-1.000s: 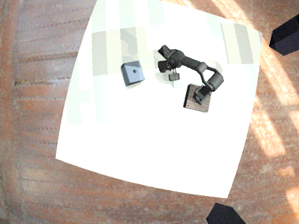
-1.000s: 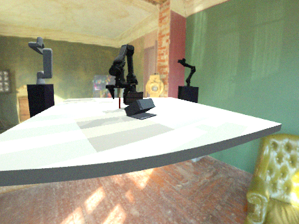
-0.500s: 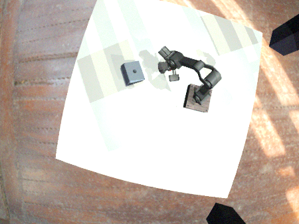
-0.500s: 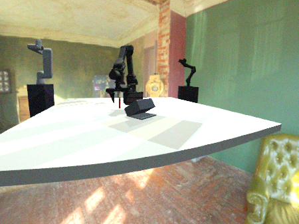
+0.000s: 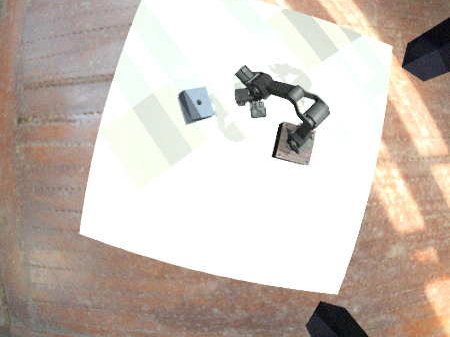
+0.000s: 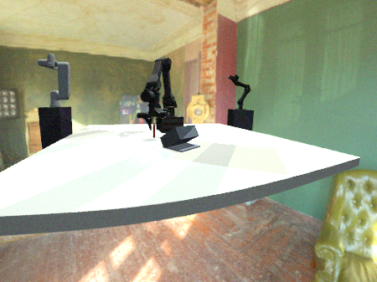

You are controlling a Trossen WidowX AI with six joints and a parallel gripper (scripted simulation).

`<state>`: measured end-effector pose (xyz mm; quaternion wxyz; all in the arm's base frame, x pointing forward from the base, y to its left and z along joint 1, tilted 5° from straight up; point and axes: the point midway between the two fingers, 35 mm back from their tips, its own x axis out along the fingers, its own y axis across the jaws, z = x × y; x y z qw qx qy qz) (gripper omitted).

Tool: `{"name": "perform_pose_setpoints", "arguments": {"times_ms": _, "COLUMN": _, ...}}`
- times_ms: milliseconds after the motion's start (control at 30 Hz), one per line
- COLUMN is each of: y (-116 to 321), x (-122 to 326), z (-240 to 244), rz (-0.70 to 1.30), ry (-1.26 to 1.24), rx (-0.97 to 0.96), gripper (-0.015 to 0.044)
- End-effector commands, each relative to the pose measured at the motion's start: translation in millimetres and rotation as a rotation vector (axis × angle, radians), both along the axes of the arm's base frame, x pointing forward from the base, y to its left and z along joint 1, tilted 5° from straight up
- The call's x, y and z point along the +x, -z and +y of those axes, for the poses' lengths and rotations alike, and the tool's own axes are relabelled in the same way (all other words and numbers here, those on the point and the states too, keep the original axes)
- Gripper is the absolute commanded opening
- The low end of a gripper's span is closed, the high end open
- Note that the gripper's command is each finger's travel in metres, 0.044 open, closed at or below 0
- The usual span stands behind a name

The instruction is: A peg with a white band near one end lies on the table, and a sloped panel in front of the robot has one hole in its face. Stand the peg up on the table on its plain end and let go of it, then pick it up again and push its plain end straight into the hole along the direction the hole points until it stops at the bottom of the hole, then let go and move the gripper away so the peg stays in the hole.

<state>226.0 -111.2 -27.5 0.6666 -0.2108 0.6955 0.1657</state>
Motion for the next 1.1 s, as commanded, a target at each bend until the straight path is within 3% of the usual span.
{"name": "perform_pose_setpoints", "arguments": {"times_ms": 0, "y": 0, "x": 0, "z": 0, "rz": 0.0, "ry": 0.0, "rx": 0.0, "gripper": 0.0099}}
{"name": "perform_pose_setpoints", "arguments": {"times_ms": 333, "y": -1, "x": 0, "z": 0, "rz": 0.0, "ry": 0.0, "rx": 0.0, "gripper": 0.0}}
{"name": "perform_pose_setpoints", "arguments": {"times_ms": 1067, "y": -80, "x": 10, "z": 4, "rz": 0.002, "ry": -0.009, "rx": 0.003, "gripper": 0.0}}
